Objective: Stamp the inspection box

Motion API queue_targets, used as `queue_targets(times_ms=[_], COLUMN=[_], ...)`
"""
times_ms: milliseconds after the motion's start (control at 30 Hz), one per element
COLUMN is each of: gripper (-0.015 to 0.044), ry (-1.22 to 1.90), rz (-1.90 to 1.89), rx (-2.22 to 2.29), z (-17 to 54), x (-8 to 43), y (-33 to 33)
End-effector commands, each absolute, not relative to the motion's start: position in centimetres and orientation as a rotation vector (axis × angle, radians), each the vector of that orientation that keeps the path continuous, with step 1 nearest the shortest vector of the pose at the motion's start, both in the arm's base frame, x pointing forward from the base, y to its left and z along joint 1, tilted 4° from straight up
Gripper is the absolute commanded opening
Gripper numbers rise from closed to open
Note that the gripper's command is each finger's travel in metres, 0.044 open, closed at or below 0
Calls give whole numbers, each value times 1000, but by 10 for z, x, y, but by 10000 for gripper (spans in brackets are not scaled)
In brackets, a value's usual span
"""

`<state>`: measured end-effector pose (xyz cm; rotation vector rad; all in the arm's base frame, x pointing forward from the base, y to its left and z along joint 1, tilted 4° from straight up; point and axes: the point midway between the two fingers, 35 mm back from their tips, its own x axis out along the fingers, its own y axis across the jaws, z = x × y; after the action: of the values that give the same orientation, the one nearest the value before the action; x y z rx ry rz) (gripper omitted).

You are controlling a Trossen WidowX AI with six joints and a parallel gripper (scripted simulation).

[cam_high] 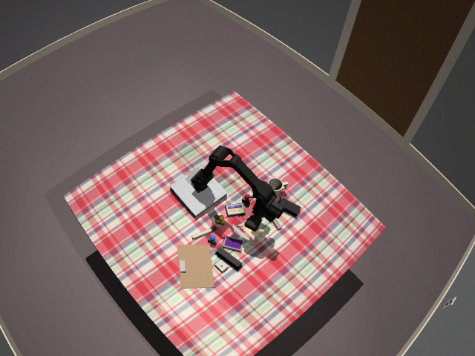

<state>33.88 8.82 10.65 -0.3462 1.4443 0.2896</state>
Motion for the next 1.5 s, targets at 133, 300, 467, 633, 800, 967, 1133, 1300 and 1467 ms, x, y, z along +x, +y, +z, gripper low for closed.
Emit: queue_targets(times_ms=[133, 300, 467, 633, 800, 967, 1133, 1300, 1467], gripper=[0, 0, 0, 0, 0, 0, 0, 0, 0], ry=[1447, 1446, 1446, 1445, 1445, 1444, 1444, 1443, 1443], rz=[282, 282, 282, 282, 282, 282, 282, 282, 282], rx=[-346, -346, -346, -346, -346, -346, -346, -346, -346], z=[100, 97, 93, 90, 87, 83, 80, 77, 73], x=[339, 340, 340, 341, 341, 341, 342, 342, 342], y=[87, 88, 88, 88, 88, 87, 87, 87, 87])
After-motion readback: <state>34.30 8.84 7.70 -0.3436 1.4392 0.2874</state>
